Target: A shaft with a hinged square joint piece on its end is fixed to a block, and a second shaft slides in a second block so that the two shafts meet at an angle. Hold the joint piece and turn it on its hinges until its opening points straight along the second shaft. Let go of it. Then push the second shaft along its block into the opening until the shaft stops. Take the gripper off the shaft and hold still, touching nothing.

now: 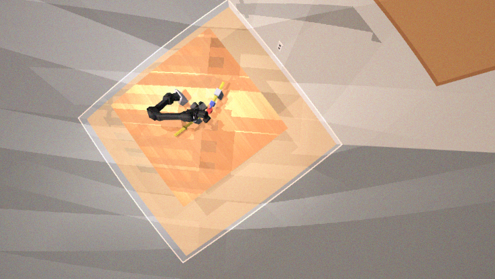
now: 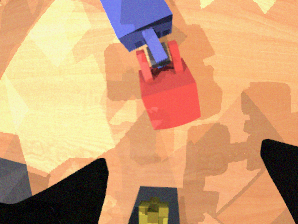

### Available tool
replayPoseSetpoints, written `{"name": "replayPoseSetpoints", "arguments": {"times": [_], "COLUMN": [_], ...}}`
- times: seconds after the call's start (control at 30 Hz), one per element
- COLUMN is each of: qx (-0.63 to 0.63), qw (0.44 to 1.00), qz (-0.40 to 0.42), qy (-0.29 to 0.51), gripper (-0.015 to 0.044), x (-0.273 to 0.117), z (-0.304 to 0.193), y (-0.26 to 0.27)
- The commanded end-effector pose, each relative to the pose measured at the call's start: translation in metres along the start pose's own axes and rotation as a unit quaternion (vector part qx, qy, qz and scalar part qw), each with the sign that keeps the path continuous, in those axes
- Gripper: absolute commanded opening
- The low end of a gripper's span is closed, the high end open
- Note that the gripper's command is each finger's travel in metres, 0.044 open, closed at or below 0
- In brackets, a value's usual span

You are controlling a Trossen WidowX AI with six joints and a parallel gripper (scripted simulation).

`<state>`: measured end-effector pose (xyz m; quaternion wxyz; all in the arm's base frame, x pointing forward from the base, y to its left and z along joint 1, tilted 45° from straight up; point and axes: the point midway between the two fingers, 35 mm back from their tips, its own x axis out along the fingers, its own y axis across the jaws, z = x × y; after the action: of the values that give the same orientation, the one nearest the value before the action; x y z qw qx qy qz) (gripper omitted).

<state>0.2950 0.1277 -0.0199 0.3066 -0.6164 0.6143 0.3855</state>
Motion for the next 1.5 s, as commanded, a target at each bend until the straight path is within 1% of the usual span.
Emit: {"name": "replayPoseSetpoints", "arguments": {"times": [0.0, 0.1, 0.33, 0.77, 0.9, 1.07, 1.47], "qx": [-0.057, -0.089, -0.091, -0.090, -0.090, -0.090, -0.090], "qw": [0.998, 0.996, 0.996, 0.996, 0.996, 0.996, 0.996], "qz": [0.001, 0.000, 0.000, 0.000, 0.000, 0.000, 0.000], "qy": [-0.011, -0.015, -0.016, -0.014, -0.014, -0.015, -0.014], "gripper": [0.0440, 0.0440, 0.0440, 0.0440, 0.0440, 0.0440, 0.0440], "x": [0.001, 0.001, 0.006, 0.078, 0.080, 0.086, 0.098], "z": [0.000, -0.001, -0.002, -0.019, -0.016, 0.008, 0.010], "y": [0.000, 0.000, -0.001, -0.004, -0.003, 0.002, 0.001]}}
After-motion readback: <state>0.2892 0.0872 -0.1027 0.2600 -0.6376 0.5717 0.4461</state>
